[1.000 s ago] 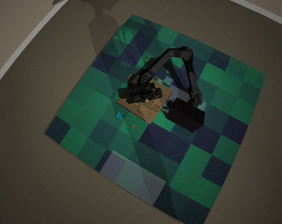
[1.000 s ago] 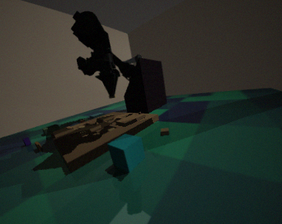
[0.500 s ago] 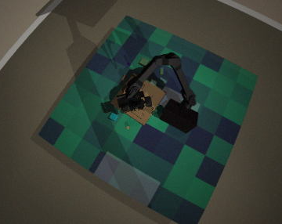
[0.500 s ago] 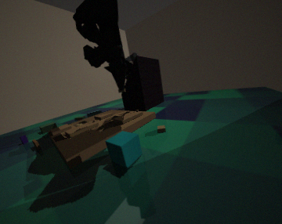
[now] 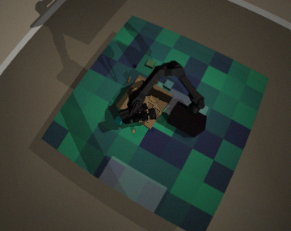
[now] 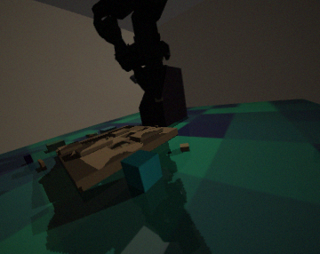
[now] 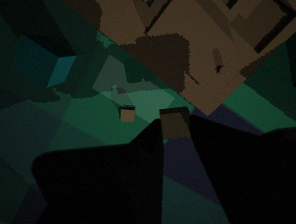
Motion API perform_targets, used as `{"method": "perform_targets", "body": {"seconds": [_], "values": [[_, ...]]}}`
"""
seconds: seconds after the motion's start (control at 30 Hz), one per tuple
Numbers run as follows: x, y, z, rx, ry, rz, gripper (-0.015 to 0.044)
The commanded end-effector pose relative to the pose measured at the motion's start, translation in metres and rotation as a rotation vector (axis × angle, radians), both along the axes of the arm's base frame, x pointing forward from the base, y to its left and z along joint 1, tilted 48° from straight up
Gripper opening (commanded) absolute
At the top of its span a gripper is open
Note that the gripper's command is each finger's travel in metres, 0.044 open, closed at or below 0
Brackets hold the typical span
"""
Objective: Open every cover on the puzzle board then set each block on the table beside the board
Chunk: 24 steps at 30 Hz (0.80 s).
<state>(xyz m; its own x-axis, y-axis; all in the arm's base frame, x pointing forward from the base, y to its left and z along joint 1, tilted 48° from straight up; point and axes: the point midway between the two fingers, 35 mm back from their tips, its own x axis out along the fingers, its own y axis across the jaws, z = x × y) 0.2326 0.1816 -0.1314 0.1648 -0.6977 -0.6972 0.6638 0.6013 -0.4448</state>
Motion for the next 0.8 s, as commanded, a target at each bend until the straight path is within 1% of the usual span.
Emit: {"method": "perform_targets", "body": {"seconds": [0.0,0.53,0.77], "values": [[-0.008,0.008,-0.012,-0.002,0.002,-0.005,0.0080],[-0.044,0.035,-0.059,-0.011,-0.003,-0.010,0.0080],[-0.044,0.032,-0.065,-0.012,-0.003,-0.010,0.0080]]}}
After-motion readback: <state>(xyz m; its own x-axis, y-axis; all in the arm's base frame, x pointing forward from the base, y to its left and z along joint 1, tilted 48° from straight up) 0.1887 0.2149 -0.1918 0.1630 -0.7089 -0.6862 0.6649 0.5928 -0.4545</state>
